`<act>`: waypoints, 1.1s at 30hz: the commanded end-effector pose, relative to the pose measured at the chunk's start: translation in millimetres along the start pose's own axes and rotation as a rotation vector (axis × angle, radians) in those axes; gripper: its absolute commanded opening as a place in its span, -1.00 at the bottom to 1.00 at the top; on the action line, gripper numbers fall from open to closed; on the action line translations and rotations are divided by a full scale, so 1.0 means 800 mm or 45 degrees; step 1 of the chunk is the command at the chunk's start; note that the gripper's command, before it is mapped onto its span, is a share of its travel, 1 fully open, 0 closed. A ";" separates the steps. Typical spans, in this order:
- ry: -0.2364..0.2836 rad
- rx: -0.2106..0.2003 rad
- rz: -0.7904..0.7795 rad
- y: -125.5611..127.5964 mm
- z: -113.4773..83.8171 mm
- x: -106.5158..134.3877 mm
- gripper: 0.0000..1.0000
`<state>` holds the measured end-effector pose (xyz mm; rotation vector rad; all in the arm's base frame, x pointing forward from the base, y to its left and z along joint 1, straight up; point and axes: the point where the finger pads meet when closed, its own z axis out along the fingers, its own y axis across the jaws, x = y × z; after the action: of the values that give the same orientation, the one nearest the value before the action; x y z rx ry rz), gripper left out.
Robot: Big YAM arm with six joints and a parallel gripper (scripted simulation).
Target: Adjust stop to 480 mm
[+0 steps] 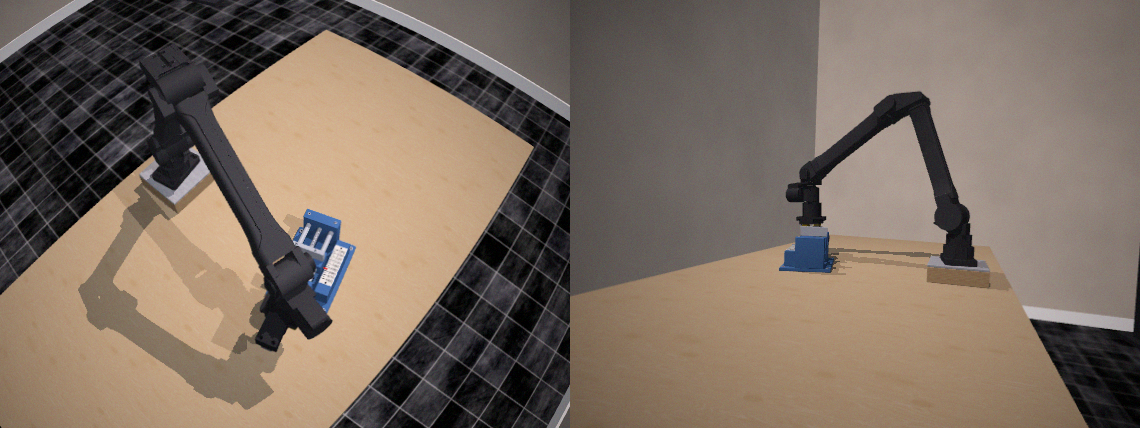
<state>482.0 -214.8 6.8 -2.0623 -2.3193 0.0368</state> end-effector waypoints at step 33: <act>-0.072 -0.152 -0.024 0.042 -0.118 -0.005 -0.87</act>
<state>487.6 -214.0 37.3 -2.0676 -2.3288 0.0356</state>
